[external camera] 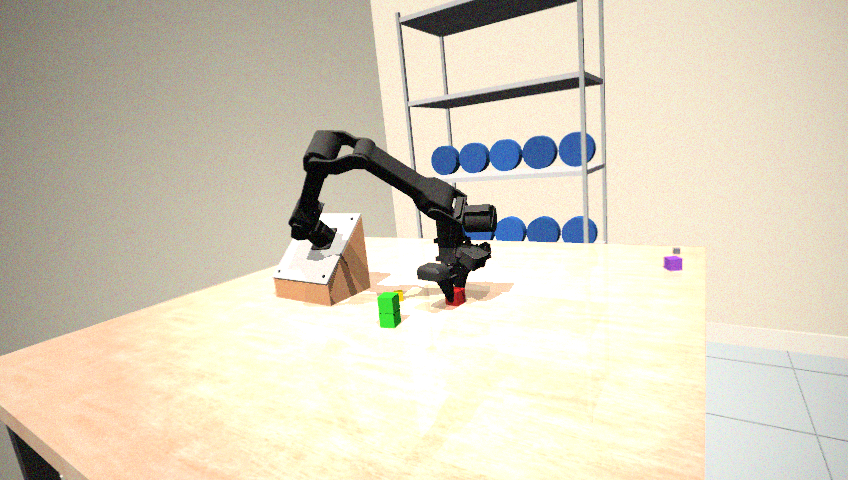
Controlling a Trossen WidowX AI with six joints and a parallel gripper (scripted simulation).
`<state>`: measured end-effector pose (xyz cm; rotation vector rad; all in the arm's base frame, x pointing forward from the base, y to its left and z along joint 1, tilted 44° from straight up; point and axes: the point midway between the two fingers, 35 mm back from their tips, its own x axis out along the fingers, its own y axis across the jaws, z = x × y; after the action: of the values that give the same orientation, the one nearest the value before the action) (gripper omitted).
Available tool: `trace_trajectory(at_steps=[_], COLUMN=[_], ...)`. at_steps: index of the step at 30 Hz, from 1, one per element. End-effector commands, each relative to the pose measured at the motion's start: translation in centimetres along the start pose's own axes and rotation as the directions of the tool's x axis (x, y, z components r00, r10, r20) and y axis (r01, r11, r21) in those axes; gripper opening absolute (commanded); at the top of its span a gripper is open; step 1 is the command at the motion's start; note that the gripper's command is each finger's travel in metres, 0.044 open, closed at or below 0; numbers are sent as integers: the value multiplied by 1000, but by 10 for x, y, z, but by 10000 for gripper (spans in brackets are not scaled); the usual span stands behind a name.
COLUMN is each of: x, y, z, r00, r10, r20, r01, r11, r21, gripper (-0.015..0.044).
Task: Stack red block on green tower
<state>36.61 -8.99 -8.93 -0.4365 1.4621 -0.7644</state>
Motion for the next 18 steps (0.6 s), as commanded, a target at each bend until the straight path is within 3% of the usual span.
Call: trace_trajectory(at_steps=[1,5,8,18], x=[0,0,-7,-51], y=[0,0,0,1], z=[-1,-1,0,0], r00=[1000,1000,1000,1000], r10=[-3,-3,-3,0], r20=[0,0,0,0], r01=[3,3,3,0], r11=[1000,1000,1000,1000], r21=[-5,-5,-5,-5], gripper=[105,78,0,0])
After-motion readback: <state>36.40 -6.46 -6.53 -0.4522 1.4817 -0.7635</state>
